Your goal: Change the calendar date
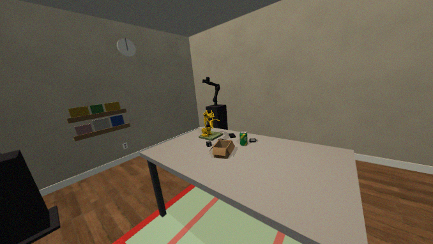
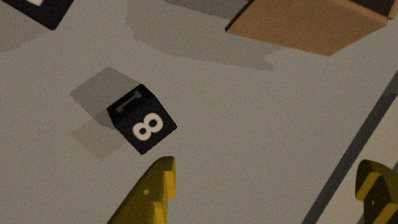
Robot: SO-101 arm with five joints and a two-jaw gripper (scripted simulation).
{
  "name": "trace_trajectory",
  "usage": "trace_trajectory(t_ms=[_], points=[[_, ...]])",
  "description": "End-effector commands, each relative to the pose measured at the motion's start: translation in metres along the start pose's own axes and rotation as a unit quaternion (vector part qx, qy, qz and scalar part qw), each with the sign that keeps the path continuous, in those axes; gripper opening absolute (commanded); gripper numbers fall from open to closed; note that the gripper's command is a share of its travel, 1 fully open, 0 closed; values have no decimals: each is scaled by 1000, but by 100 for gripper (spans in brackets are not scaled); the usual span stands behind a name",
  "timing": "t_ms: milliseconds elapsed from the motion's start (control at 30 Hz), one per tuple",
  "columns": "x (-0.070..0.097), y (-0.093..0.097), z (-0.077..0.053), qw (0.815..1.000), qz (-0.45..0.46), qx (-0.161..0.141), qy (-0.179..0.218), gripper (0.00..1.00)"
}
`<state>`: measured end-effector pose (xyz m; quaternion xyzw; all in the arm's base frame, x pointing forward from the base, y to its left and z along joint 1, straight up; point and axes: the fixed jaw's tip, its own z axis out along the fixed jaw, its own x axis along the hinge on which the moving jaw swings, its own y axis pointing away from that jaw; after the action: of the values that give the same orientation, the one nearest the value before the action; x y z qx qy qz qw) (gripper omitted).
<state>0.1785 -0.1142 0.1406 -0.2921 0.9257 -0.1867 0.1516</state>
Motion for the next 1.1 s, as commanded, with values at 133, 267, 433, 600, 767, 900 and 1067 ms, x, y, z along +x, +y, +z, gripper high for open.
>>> trace_trajectory(t_ms=[133, 267, 433, 600, 767, 900, 1067], points=[[-31, 7, 3, 991, 128, -13, -29, 35], [-44, 13, 4, 981, 188, -24, -39, 35], [-53, 17, 4, 972, 229, -33, -45, 35], [-66, 24, 4, 955, 287, -48, -52, 35], [-76, 30, 3, 940, 332, -59, -55, 35], [-79, 32, 3, 935, 345, -63, -56, 35], [-84, 35, 3, 926, 367, -70, -57, 35]])
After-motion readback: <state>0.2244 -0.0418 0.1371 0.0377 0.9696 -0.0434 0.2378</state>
